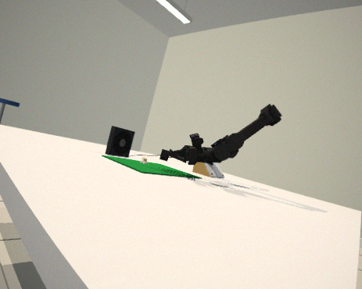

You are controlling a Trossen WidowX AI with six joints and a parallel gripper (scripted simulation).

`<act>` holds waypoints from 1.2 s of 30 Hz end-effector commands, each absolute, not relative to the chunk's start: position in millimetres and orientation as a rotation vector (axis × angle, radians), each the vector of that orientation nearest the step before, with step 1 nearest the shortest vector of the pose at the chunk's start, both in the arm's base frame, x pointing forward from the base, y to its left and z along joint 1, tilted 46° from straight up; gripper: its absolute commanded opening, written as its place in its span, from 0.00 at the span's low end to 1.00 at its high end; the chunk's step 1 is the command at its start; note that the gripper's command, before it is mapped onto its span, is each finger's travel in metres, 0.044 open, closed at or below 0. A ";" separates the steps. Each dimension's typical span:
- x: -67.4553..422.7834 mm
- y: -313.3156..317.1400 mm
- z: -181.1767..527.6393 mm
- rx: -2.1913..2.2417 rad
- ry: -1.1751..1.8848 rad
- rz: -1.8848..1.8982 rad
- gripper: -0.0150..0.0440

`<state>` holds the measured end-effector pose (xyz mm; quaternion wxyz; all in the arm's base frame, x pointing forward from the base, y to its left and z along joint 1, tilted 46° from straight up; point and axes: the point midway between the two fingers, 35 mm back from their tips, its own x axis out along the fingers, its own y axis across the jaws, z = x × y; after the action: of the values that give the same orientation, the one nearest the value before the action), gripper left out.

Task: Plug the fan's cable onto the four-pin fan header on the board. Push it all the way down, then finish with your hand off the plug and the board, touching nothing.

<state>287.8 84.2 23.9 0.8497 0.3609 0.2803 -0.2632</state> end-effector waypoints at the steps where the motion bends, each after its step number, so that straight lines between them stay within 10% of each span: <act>1: 287.7 86.6 22.0 0.765 0.585 -0.557 0.25; 36: 283.2 106.3 1.9 0.761 0.592 -0.555 0.25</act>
<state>283.1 106.6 1.6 0.8493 0.3609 0.2811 -0.2634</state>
